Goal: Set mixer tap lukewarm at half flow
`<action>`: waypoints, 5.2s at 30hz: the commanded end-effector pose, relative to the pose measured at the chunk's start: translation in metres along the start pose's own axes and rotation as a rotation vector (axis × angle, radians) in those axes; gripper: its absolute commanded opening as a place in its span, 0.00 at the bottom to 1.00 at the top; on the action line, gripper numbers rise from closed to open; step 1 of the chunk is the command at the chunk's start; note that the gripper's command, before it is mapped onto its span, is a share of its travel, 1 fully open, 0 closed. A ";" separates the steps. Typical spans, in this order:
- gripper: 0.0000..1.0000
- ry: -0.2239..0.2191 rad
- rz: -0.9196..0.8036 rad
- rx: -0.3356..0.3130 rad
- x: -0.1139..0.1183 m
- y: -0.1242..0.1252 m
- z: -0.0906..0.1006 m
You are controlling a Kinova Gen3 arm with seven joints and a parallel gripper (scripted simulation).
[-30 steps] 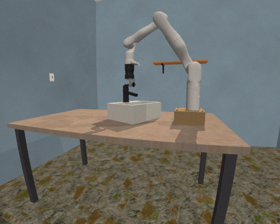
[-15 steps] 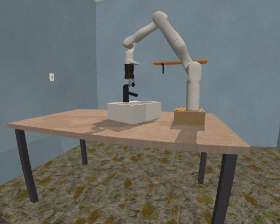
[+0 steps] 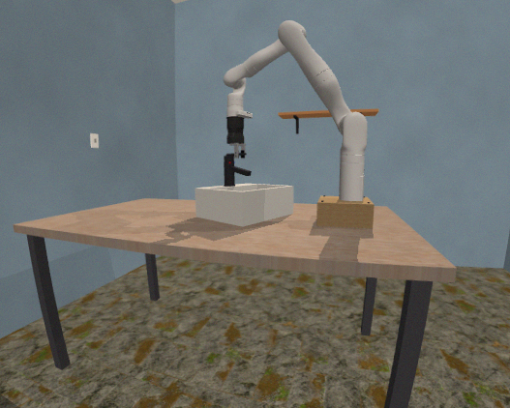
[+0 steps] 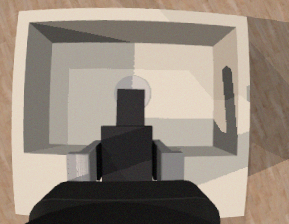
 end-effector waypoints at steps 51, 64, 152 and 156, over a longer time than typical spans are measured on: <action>1.00 -0.005 -0.006 -0.002 0.003 -0.001 0.000; 1.00 -0.005 -0.006 -0.002 0.003 -0.001 0.000; 0.00 -0.005 -0.007 0.003 0.003 0.000 0.070; 0.00 -0.005 -0.007 0.003 0.003 0.000 0.070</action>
Point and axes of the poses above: the point where the finger pads meet when closed, its own z axis back along the fingers, its own x axis across the jaws, y = z × x, the point moved 6 cm from there along z, back along the fingers, and after that the axes turned 11 degrees about z, right-handed, at the moved point
